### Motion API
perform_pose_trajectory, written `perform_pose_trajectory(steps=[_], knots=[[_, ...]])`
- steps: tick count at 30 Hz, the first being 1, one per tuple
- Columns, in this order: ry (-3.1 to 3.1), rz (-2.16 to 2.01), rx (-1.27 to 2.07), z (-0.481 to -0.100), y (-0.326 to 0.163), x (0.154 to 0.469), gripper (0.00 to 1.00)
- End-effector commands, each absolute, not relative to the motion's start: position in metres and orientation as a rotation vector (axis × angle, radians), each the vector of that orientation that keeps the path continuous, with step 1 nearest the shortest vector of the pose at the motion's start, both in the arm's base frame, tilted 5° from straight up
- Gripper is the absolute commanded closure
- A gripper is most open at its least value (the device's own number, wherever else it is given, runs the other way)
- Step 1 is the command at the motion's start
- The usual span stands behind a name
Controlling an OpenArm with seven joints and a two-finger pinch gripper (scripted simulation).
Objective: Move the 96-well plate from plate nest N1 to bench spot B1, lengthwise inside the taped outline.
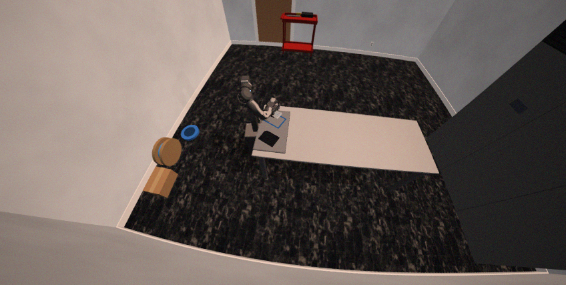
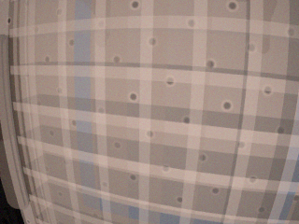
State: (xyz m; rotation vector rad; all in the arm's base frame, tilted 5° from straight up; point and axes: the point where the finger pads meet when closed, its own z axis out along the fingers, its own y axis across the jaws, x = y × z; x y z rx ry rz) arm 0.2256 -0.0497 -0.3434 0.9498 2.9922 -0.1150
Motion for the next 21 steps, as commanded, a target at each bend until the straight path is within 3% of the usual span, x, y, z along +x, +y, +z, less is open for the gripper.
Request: perform_pose_trajectory(steps=[1, 21], knots=[[2.985, -0.130, 0.954, -0.3426, -0.0516, 0.2267, 1.00], [2.985, -0.130, 0.955, -0.3440, -0.0433, 0.2287, 1.00]])
